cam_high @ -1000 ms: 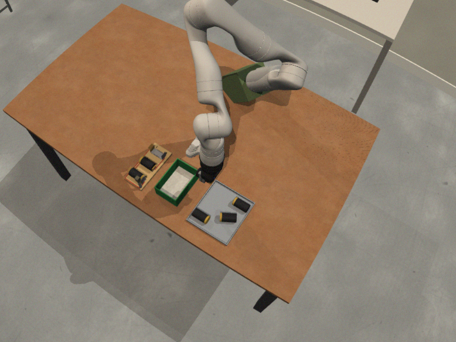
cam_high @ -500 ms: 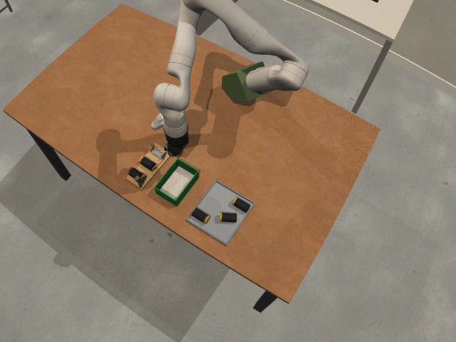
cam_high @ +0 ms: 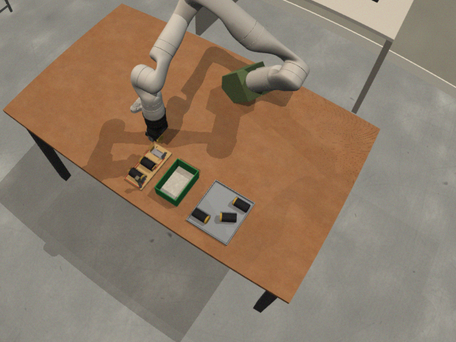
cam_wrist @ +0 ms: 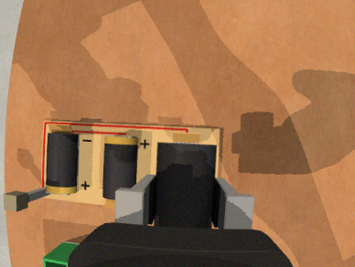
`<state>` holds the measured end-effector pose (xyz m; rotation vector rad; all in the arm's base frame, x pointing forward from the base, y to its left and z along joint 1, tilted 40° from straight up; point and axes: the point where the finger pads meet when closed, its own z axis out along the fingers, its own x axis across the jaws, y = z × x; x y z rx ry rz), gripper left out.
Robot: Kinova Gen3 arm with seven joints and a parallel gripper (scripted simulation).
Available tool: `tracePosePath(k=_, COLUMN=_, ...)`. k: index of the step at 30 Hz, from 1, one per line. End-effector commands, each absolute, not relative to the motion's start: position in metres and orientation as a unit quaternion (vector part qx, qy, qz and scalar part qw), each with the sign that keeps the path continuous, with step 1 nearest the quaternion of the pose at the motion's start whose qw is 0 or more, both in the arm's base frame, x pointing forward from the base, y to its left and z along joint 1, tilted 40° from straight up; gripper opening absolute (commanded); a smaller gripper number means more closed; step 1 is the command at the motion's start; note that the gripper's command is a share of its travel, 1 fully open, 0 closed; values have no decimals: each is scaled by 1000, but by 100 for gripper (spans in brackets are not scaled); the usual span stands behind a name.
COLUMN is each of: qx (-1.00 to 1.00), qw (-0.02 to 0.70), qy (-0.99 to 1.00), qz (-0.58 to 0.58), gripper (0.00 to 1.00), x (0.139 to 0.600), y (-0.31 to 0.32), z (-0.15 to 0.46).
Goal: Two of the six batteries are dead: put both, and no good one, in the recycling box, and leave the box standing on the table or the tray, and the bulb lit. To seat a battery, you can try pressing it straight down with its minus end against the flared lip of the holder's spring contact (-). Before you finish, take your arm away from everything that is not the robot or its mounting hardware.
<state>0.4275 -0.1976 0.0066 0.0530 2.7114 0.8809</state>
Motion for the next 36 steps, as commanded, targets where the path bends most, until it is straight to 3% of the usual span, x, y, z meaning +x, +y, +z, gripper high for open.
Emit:
tracePosePath(k=1, qx=22, qw=146, qy=940, qz=308, gripper=57, x=428, y=-200, z=5)
tracePosePath(k=36, qx=20, qw=146, qy=940, qz=308, gripper=57, x=432, y=-194, z=-7)
